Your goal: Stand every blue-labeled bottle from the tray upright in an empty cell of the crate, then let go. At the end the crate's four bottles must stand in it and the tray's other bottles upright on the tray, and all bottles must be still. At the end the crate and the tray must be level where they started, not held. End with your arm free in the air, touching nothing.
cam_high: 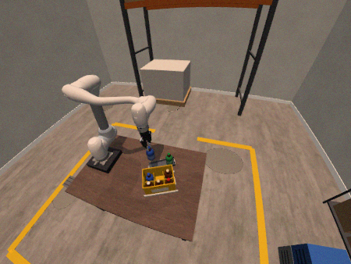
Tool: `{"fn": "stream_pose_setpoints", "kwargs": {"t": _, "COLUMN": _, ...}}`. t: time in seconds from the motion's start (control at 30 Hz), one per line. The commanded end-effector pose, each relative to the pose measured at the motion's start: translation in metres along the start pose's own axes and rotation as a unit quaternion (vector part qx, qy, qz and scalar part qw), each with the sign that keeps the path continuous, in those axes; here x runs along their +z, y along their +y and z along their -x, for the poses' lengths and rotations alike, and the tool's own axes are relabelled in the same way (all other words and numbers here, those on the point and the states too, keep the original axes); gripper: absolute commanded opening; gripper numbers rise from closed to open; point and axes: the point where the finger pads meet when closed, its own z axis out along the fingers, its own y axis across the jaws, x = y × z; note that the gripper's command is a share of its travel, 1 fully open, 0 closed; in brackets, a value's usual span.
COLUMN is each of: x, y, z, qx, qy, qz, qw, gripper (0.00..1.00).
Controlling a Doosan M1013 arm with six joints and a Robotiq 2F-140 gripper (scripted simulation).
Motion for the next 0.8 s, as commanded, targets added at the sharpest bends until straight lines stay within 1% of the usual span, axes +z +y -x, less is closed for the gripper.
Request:
{"fn": "stream_pose_setpoints", "kwargs": {"t": 0.0, "x": 0.000, "y": 0.002, "z": -0.003, "qx": 0.000, "qy": 0.000, "qz": 0.000, "qw": 1.000, "gripper": 0.00}}
{"fn": "stream_pose_setpoints", "kwargs": {"t": 0.3, "x": 0.000, "y": 0.008, "z": -0.012, "qx": 0.000, "qy": 0.000, "qz": 0.000, "qw": 1.000, "gripper": 0.00}}
{"fn": "stream_pose_setpoints", "kwargs": {"t": 0.77, "x": 0.000, "y": 0.025, "z": -0.036, "qx": 0.000, "qy": 0.000, "qz": 0.000, "qw": 1.000, "gripper": 0.00}}
